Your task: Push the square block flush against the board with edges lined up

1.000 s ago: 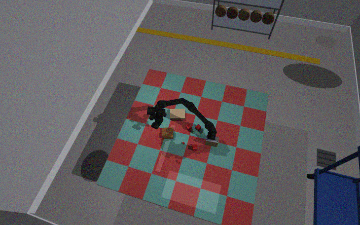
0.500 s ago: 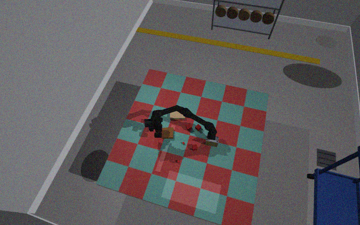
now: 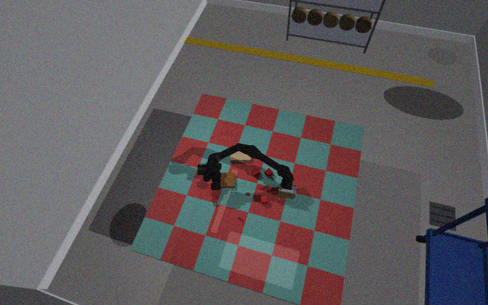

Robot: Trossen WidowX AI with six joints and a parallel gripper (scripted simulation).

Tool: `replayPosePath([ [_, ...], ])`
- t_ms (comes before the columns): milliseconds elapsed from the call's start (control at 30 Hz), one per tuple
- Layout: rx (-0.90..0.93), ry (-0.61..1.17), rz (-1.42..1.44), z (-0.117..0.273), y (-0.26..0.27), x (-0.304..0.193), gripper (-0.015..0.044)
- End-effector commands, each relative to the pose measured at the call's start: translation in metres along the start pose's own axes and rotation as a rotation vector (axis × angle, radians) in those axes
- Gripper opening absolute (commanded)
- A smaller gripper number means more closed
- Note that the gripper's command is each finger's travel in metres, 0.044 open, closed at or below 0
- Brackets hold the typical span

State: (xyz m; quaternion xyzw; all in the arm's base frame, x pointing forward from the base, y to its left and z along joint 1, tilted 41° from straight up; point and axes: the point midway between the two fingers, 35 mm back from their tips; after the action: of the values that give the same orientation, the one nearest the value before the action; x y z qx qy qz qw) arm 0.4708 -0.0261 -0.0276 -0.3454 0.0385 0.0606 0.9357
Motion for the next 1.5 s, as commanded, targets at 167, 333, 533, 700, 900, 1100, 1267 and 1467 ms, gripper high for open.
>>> replayPosePath([
  [167, -0.004, -0.012, 0.009, 0.004, 0.001, -0.007, 0.0],
  [333, -0.004, -0.012, 0.009, 0.005, 0.001, -0.013, 0.0],
  [533, -0.004, -0.012, 0.009, 0.005, 0.0, -0.021, 0.0],
  [700, -0.004, -0.012, 0.009, 0.005, 0.0, -0.027, 0.0],
  [900, -0.004, -0.011, 0.01, 0.005, 0.0, -0.035, 0.0],
  [1100, -0.004, -0.011, 0.01, 0.004, -0.001, -0.044, 0.0],
  [1267, -0.004, -0.011, 0.01, 0.004, -0.001, -0.051, 0.0],
  [1467, -0.004, -0.01, 0.011, 0.004, -0.001, -0.061, 0.0],
])
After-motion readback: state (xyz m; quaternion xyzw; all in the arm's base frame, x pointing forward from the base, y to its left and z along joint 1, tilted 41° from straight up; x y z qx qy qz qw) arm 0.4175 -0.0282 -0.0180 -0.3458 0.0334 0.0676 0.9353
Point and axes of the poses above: the point midway between the two fingers, 35 mm back from their tips, its own z axis back along the fingers, its own y axis across the jaws, x = y × z, and after that the axes turned 1 degree about -z, right-handed
